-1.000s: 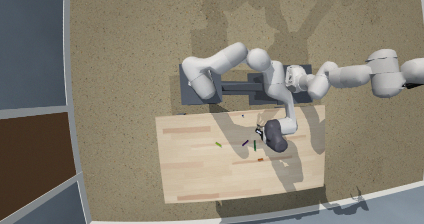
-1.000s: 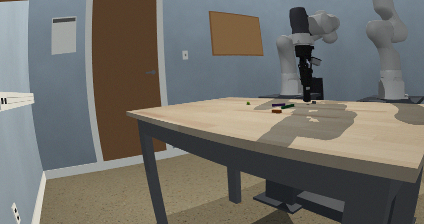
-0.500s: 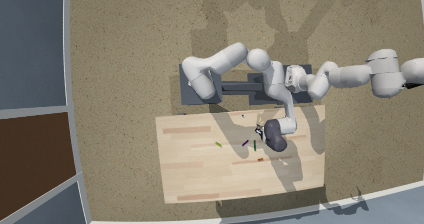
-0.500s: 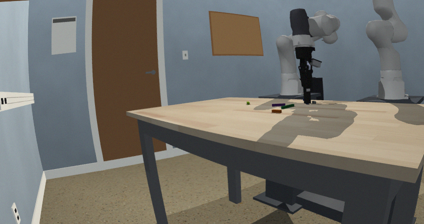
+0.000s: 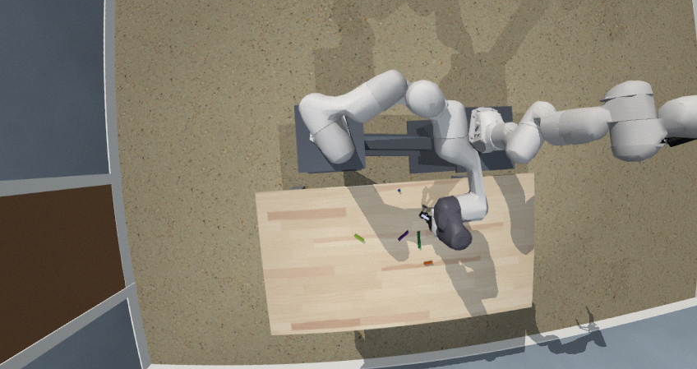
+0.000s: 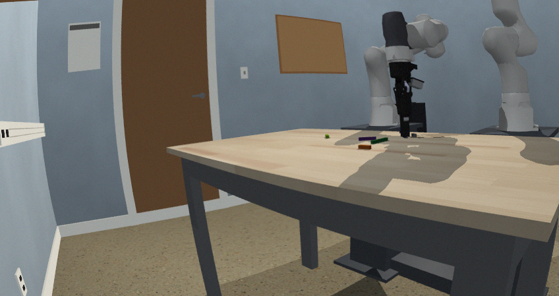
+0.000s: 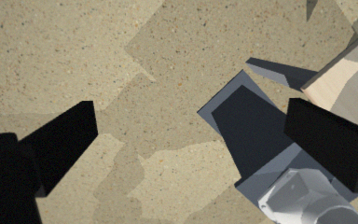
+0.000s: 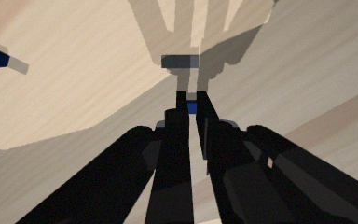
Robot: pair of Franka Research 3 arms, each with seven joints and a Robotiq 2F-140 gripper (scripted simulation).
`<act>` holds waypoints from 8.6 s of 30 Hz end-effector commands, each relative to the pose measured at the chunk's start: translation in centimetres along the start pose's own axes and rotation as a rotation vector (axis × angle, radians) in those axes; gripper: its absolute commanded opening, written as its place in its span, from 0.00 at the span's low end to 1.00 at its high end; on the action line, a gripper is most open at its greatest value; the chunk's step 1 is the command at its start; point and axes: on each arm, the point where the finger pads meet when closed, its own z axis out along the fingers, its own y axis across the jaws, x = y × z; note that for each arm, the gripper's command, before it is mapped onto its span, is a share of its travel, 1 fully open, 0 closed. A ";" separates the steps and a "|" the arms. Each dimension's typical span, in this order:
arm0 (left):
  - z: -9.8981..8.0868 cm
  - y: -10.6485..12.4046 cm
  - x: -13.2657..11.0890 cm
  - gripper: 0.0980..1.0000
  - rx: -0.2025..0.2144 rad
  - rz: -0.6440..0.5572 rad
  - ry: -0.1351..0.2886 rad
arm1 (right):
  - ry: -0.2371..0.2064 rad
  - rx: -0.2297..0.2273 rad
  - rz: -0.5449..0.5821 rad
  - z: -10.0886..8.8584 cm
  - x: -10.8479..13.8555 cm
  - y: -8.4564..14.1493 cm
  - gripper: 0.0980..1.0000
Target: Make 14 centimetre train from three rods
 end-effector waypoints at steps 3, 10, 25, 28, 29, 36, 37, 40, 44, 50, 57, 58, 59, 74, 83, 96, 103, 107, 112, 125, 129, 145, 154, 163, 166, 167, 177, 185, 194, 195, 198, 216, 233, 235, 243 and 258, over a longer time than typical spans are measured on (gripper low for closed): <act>0.0 0.0 -0.2 1.00 0.001 0.003 -0.005 | -0.001 -0.002 -0.004 0.0 -0.1 0.0 0.03; 0.0 0.0 -0.2 1.00 0.001 0.003 -0.005 | -0.001 -0.002 -0.004 0.0 -0.1 0.0 0.03; 0.0 0.0 -0.2 1.00 0.001 0.003 -0.005 | -0.001 -0.002 -0.004 0.0 -0.1 0.0 0.08; 0.0 0.0 -0.2 1.00 0.001 0.003 -0.005 | -0.001 -0.002 -0.004 0.0 -0.1 0.0 0.10; 0.0 0.0 -0.2 1.00 0.001 0.003 -0.005 | -0.001 -0.002 -0.004 0.0 -0.1 0.0 0.10; 0.0 0.0 -0.2 1.00 0.001 0.003 -0.005 | -0.001 -0.002 -0.004 0.0 -0.1 0.0 0.15; 0.0 0.0 -0.2 1.00 0.001 0.003 -0.005 | -0.001 -0.002 -0.004 0.0 -0.1 0.0 0.15; 0.0 0.0 -0.2 1.00 0.001 0.003 -0.005 | -0.001 -0.002 -0.004 0.0 -0.1 0.0 0.15; 0.0 0.0 -0.2 1.00 0.001 0.003 -0.005 | -0.001 -0.002 -0.004 0.0 -0.1 0.0 0.15; 0.0 0.0 -0.2 1.00 0.001 0.003 -0.005 | -0.001 -0.002 -0.004 -0.7 -0.1 0.0 0.15; 0.0 0.0 -0.2 1.00 0.001 0.003 -0.005 | -0.001 -0.002 -0.004 -2.8 -0.1 0.0 0.15; 0.0 0.0 -0.2 1.00 0.001 0.003 -0.005 | -0.001 -0.002 -0.004 -3.3 -0.1 0.0 0.15; 0.0 0.0 -0.2 1.00 0.001 0.003 -0.005 | -0.001 -0.002 -0.004 -3.9 -0.1 0.0 0.15; 0.0 0.0 -0.2 1.00 0.001 0.003 -0.005 | -0.001 -0.002 -0.004 -8.9 -0.1 0.0 0.15; 0.0 0.0 -0.2 1.00 0.001 0.003 -0.005 | -0.001 -0.002 -0.004 -9.0 -0.1 0.0 1.00; 0.0 0.0 -0.2 1.00 0.001 0.003 -0.005 | -0.001 -0.002 -0.004 -9.0 -0.1 0.0 1.00; 0.0 0.0 -0.2 1.00 0.001 0.003 -0.005 | -0.017 -0.007 -0.171 -9.9 -4.3 -1.6 1.00; 0.0 0.0 -0.2 1.00 0.001 0.003 -0.005 | -0.020 -0.007 -0.210 -10.0 -5.3 -2.0 1.00; 0.0 0.0 -0.2 1.00 0.001 0.003 -0.005 | -0.024 -0.007 -0.267 -10.2 -6.6 -2.7 1.00; 0.0 0.0 -0.2 1.00 0.001 0.003 -0.005 | -0.033 -0.004 -0.407 -10.6 -9.7 -4.4 1.00; 0.0 0.0 -0.2 1.00 0.001 0.003 -0.005 | -0.036 -0.002 -0.483 -10.7 -11.3 -5.4 1.00; 0.0 0.0 -0.2 1.00 0.001 0.003 -0.005 | -0.040 0.004 -0.686 -10.6 -15.1 -8.2 1.00; 0.0 0.0 -0.2 1.00 0.001 0.003 -0.005 | -0.039 0.008 -0.804 -10.4 -17.0 -9.9 1.00; 0.0 0.0 -0.2 1.00 0.001 0.003 -0.005 | -0.036 0.011 -0.924 -10.1 -18.8 -11.7 1.00; 0.0 0.0 -0.2 1.00 0.001 0.003 -0.005 | -0.035 0.012 -0.964 -9.9 -19.4 -12.3 1.00; 0.0 0.0 -0.2 1.00 0.001 0.003 -0.005 | -0.034 0.012 -0.978 -9.9 -19.5 -12.5 1.00; 0.0 0.0 -0.2 1.00 0.001 0.003 -0.005 | -0.028 0.013 -1.114 -9.3 -21.2 -14.5 1.00; 0.0 0.0 -0.2 1.00 0.001 0.003 -0.005 | -0.022 0.012 -1.230 -8.7 -22.4 -16.2 1.00; 0.0 0.0 -0.2 1.00 0.001 0.003 -0.005 | -0.014 0.009 -1.359 -7.9 -23.4 -18.1 1.00; 0.0 0.0 -0.2 1.00 0.001 0.003 -0.005 | -0.013 0.008 -1.376 -7.8 -23.6 -18.3 1.00; 0.0 0.0 -0.2 1.00 0.001 0.003 -0.005 | -0.010 0.006 -1.423 -7.5 -23.9 -19.0 1.00; 0.0 0.0 -0.2 1.00 0.001 0.003 -0.005 | -0.003 -0.001 -1.535 -6.7 -24.5 -20.5 0.15; 0.0 0.0 -0.2 1.00 0.001 0.003 -0.005 | -0.003 -0.001 -1.535 -6.7 -24.5 -20.5 0.15; 0.0 0.0 -0.2 1.00 0.001 0.003 -0.005 | -0.003 -0.001 -1.535 -6.7 -24.5 -20.5 0.15; 0.0 0.0 -0.2 1.00 0.001 0.003 -0.005 | -0.003 -0.001 -1.535 -6.7 -24.5 -20.5 0.15; 0.0 0.0 -0.2 1.00 0.001 0.003 -0.005 | -0.002 -0.001 -1.536 -6.4 -24.5 -20.5 0.15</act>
